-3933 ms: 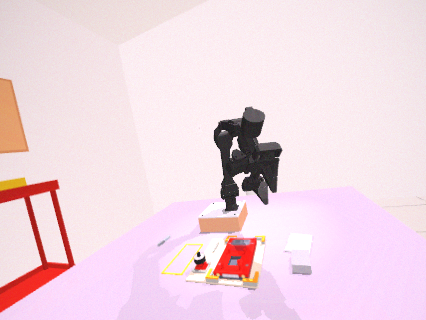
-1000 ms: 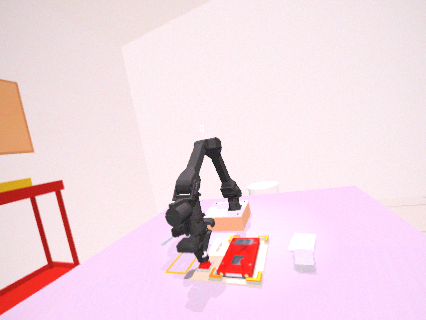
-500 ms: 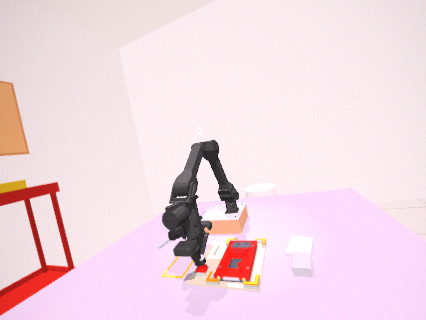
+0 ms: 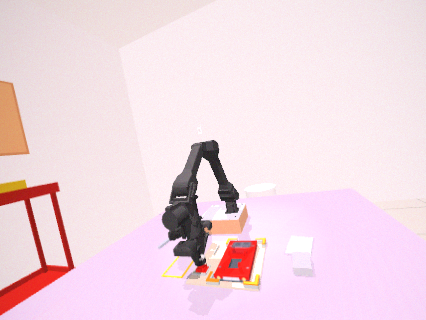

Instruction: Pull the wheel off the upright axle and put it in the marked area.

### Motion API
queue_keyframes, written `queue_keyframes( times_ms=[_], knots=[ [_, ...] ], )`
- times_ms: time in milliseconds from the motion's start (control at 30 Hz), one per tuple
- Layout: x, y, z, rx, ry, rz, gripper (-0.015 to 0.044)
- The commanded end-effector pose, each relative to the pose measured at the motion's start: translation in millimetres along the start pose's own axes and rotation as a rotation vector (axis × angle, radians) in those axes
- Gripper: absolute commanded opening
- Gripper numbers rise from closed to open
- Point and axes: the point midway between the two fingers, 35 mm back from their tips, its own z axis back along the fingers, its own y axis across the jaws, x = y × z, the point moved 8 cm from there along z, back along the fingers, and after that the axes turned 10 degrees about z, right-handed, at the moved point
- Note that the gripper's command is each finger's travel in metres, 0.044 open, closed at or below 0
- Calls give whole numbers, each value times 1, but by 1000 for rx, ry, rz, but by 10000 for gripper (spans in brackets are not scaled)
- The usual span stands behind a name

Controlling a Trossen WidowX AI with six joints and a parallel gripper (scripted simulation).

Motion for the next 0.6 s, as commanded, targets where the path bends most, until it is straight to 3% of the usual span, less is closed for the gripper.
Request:
queue_keyframes(
  times_ms=[0,567],
  knots=[
    [0,-1,8,2,2,-2,0],
    [0,-1,14,4,2,-3,0]
  ],
)
